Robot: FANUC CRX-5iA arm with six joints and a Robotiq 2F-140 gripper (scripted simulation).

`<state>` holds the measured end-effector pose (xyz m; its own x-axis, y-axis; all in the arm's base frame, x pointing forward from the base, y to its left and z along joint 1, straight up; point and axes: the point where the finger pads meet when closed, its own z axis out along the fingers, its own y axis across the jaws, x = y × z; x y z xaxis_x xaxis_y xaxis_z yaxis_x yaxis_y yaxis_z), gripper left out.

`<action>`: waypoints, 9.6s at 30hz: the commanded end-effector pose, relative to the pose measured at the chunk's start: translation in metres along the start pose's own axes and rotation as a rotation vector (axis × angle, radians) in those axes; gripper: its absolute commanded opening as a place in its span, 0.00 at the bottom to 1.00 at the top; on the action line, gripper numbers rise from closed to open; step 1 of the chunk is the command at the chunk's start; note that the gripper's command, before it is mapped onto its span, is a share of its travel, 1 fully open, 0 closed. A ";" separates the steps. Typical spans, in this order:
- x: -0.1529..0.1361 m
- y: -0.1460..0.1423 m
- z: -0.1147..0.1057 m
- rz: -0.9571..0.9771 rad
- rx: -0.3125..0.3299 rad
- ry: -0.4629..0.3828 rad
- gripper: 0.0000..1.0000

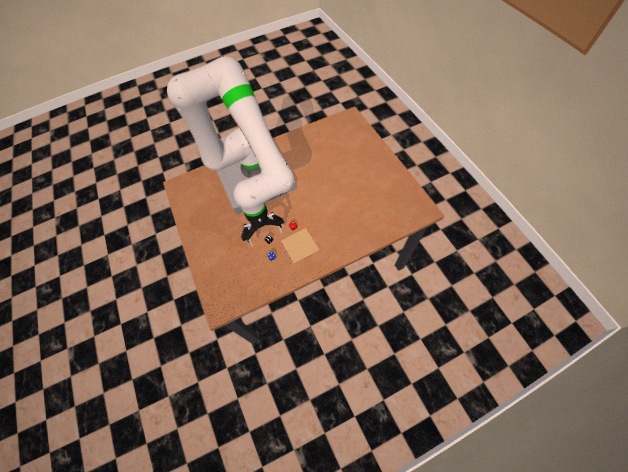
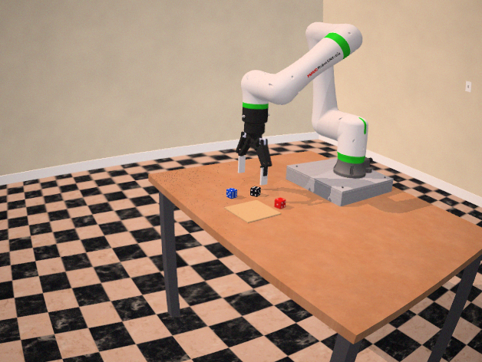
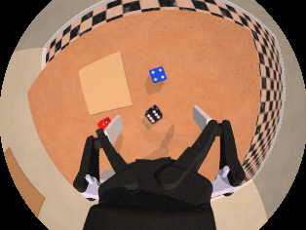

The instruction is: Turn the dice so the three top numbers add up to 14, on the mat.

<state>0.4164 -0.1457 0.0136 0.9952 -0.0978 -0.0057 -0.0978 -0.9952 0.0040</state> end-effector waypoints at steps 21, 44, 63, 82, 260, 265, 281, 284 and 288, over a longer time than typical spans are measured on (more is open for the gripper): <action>-0.006 -0.069 0.000 0.000 0.000 0.000 1.00; -0.013 -0.137 0.000 0.000 0.000 0.000 1.00; -0.013 -0.137 0.000 0.000 0.000 0.000 1.00; -0.013 -0.137 -0.018 0.000 0.000 0.000 1.00; 0.077 0.013 -0.048 2.956 0.001 0.000 1.00; 0.077 0.013 -0.048 2.956 0.001 0.000 0.28; 0.077 0.013 -0.048 2.956 0.001 0.000 0.28; 0.077 0.013 -0.048 2.956 0.001 0.000 0.28; 0.077 0.013 -0.048 2.956 0.001 0.000 0.28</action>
<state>0.4918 -0.1663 0.0614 -0.9961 -0.0876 0.0064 -0.0877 0.9961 -0.0026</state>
